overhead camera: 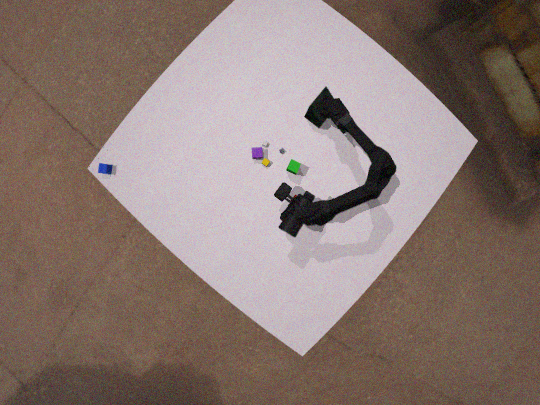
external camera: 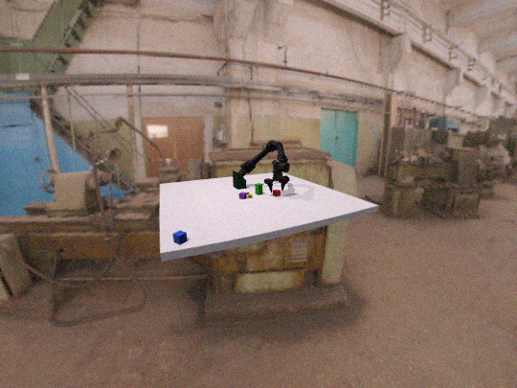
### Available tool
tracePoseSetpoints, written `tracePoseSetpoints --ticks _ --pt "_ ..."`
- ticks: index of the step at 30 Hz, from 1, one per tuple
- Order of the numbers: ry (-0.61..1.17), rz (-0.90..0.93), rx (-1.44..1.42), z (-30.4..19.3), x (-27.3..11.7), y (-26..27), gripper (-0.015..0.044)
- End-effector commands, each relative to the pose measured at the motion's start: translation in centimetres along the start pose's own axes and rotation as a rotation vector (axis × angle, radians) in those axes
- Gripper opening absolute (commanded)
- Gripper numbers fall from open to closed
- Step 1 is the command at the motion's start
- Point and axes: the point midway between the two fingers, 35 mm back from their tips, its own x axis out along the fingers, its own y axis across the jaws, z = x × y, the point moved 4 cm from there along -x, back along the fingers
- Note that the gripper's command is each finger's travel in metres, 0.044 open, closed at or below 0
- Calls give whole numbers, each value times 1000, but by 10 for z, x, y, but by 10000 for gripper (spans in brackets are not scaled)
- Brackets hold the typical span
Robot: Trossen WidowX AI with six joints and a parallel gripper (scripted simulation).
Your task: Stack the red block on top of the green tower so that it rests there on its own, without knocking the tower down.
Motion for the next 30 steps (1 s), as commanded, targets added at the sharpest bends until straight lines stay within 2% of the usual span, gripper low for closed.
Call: tracePoseSetpoints --ticks 1,11,27,30 --pt "7 2 10 -2 9 -1 440" --pt "7 3 10 -3 24 -1 440" --pt "7 3 10 -3 23 -1 440" --pt "7 3 10 -3 23 -1 361"
